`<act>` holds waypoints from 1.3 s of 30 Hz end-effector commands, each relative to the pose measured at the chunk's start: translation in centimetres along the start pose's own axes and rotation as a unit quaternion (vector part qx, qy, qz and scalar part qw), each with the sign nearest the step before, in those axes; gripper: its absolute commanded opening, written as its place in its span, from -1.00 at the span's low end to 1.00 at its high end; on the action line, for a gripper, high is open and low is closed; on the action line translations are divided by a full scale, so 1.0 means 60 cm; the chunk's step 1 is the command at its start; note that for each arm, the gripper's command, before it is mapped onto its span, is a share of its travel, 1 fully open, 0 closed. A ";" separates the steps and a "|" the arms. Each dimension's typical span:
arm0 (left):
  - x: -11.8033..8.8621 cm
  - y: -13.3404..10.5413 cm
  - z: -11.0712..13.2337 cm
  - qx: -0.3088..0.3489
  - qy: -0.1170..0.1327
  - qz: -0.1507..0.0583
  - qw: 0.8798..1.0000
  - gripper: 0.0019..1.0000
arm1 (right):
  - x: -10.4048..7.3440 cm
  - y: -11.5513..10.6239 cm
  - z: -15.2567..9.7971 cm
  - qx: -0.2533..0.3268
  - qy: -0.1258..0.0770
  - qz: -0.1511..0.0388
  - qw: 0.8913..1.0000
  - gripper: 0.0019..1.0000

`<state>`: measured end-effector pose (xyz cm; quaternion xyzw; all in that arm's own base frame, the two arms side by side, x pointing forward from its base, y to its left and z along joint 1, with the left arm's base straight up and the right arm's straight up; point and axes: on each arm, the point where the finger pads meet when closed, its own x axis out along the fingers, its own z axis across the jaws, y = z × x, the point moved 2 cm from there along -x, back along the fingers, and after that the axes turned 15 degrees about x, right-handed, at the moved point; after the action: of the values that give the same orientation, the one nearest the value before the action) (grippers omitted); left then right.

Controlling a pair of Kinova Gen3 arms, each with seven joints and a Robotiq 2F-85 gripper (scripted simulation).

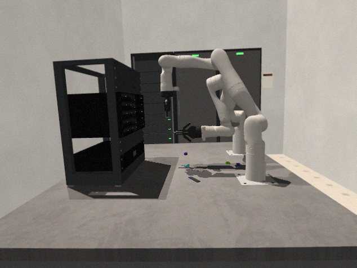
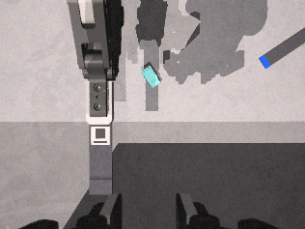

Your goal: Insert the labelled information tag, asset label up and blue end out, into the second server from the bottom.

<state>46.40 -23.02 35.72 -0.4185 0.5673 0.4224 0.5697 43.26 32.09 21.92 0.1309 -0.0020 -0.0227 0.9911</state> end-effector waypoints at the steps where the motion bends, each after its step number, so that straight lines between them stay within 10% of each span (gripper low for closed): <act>1: -0.001 0.001 0.027 0.000 0.000 -0.001 1.000 -0.21 | 0.000 0.000 0.001 0.001 -0.001 0.000 1.000 -0.97; 17: 0.003 0.048 0.237 -0.001 -0.005 0.001 1.000 -0.21 | 0.000 0.000 0.001 0.001 -0.001 0.000 1.000 -0.97; 39: 0.017 0.242 0.524 -0.010 -0.003 0.004 1.000 -0.21 | 0.000 0.000 0.001 0.001 -0.001 0.000 1.000 -0.97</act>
<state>43.08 8.58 34.98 -0.4185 0.5634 0.4325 0.5660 43.26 32.09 21.92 0.1309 -0.0020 -0.0227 0.9911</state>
